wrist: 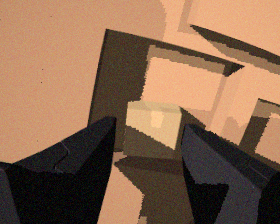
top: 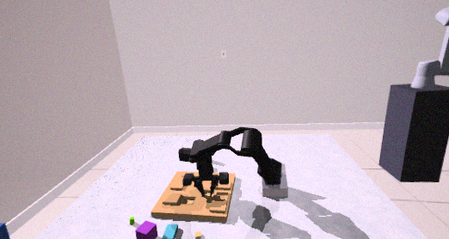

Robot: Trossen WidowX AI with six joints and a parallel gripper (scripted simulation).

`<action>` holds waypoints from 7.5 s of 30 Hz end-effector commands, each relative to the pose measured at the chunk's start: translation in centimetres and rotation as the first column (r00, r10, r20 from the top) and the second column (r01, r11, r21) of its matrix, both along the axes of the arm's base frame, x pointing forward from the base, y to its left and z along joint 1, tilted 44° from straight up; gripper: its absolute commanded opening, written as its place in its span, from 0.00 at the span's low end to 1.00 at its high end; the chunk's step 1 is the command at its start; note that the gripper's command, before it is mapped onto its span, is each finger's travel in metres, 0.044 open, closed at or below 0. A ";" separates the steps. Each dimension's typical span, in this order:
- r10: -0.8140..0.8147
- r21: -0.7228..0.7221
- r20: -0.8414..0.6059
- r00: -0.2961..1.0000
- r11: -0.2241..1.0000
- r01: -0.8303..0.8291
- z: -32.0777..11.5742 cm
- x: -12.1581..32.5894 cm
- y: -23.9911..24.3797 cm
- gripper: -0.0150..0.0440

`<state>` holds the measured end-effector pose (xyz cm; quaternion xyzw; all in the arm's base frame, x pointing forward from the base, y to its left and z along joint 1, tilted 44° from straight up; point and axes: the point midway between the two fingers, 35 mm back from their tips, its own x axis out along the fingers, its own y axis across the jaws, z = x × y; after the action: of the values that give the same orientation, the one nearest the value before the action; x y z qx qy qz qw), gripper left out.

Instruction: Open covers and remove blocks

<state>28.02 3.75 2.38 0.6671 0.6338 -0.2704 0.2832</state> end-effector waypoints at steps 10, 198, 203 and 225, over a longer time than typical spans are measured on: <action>0.000 0.000 0.001 1.000 1.000 0.000 0.0 0.0 0.0 0.39; -0.002 0.016 -0.003 1.000 1.000 0.002 13.1 -4.5 15.4 0.39; 0.002 0.021 0.001 1.000 1.000 -0.002 13.5 -4.4 15.2 0.57; 0.001 0.011 -0.001 1.000 1.000 -0.001 16.1 -4.3 12.3 1.00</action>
<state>23.79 16.79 17.58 0.6688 0.6339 -0.2694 0.2797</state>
